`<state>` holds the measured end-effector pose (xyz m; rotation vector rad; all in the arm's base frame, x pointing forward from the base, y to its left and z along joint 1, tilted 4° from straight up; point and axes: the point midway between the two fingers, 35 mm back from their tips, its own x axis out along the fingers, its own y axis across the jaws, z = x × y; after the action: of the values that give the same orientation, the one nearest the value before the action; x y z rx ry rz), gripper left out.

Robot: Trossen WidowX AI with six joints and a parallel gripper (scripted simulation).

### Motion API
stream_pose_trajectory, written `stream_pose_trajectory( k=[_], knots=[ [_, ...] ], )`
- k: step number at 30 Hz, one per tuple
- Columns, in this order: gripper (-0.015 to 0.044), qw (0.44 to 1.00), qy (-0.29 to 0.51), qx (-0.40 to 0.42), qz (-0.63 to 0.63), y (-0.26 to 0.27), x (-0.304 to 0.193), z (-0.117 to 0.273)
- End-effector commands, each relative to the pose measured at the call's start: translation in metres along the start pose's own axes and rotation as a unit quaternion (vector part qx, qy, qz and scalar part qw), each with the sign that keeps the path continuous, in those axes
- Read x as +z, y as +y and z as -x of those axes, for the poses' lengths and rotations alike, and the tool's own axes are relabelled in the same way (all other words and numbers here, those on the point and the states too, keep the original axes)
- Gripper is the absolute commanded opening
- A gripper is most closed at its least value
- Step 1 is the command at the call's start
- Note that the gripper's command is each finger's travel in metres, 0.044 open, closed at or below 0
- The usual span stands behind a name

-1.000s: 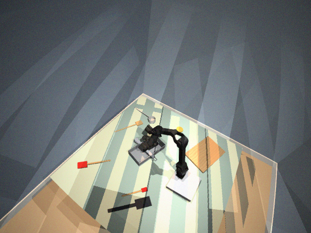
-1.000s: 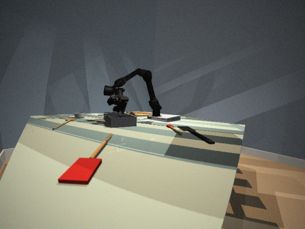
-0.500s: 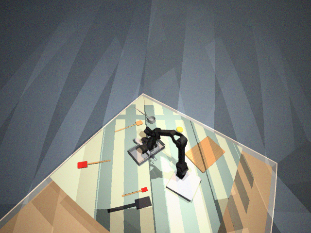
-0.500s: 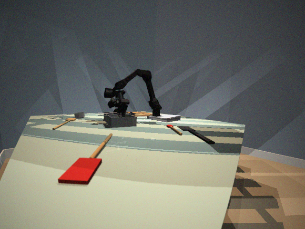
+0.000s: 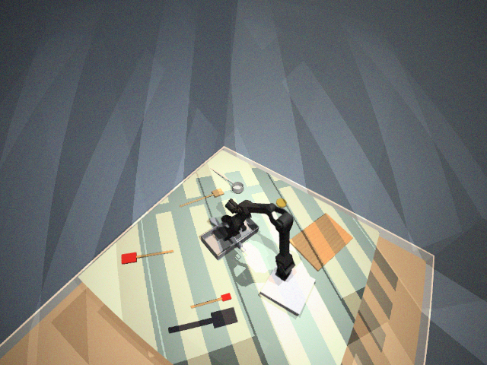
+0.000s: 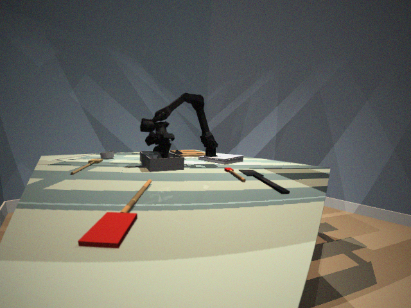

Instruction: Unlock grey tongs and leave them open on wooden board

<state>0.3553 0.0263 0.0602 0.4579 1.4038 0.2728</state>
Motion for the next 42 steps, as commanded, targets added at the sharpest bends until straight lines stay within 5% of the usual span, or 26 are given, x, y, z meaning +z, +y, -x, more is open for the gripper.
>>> stream_pose_trajectory(
  k=[1, 11, 16, 28, 42],
  knots=[
    [0.0062, 1.0, 0.0, 0.0, 0.0, 0.0, 0.0, 0.0],
    [-0.015, 1.0, 0.001, 0.0, -0.001, 0.008, 0.002, 0.013],
    [-0.015, 1.0, 0.004, 0.001, -0.005, 0.037, 0.002, 0.064],
    [-0.015, 1.0, 0.006, -0.006, -0.005, 0.038, 0.001, 0.066],
    [-0.015, 0.983, 0.016, -0.181, -0.008, 0.035, -0.001, 0.061]
  ],
)
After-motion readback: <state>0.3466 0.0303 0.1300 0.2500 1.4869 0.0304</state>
